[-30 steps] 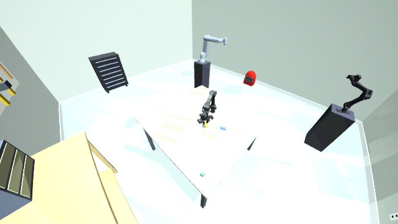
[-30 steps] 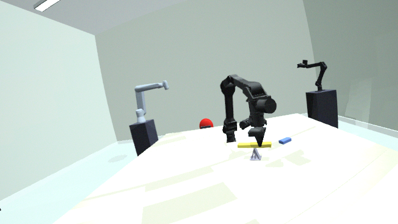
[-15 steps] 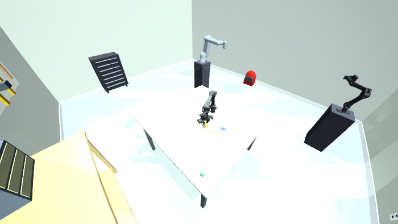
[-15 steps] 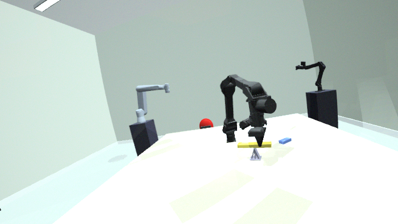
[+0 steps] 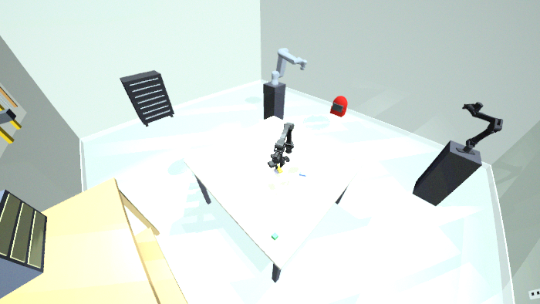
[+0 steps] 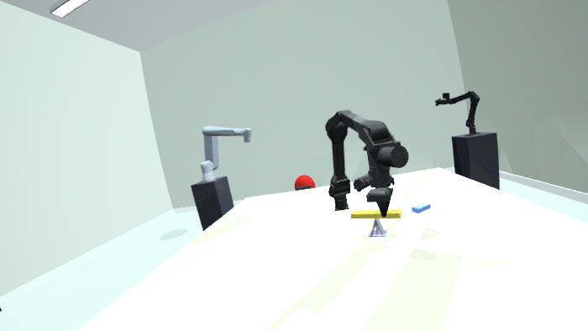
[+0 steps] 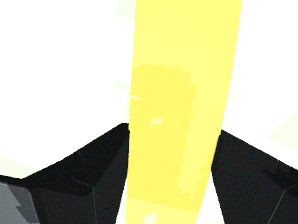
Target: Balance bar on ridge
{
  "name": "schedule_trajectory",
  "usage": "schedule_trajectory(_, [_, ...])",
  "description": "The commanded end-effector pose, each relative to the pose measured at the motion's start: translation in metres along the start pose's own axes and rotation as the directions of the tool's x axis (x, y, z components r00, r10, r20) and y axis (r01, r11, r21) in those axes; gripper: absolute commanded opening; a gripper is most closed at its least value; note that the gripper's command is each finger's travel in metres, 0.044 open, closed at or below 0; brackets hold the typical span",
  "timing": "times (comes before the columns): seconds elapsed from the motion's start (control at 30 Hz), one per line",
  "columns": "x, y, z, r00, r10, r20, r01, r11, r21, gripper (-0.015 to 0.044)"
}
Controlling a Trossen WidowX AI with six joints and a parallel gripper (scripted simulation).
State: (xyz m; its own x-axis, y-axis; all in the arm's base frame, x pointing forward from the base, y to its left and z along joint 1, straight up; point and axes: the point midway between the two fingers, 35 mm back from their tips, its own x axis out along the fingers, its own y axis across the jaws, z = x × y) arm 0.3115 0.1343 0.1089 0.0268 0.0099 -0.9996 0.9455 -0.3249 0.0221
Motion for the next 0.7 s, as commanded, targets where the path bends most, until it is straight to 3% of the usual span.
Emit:
schedule_trajectory(0.0, [0.0001, 0.0000, 0.0000, 1.000, 0.000, 0.000, 0.000, 1.000, 0.000, 0.0079])
schedule_trajectory(0.13, [0.0001, 0.0000, 0.0000, 1.000, 0.000, 0.000, 0.000, 1.000, 0.000, 0.0167])
schedule_trajectory(0.67, [0.0001, 0.0000, 0.0000, 1.000, 0.000, 0.000, 0.000, 1.000, 0.000, 0.0168])
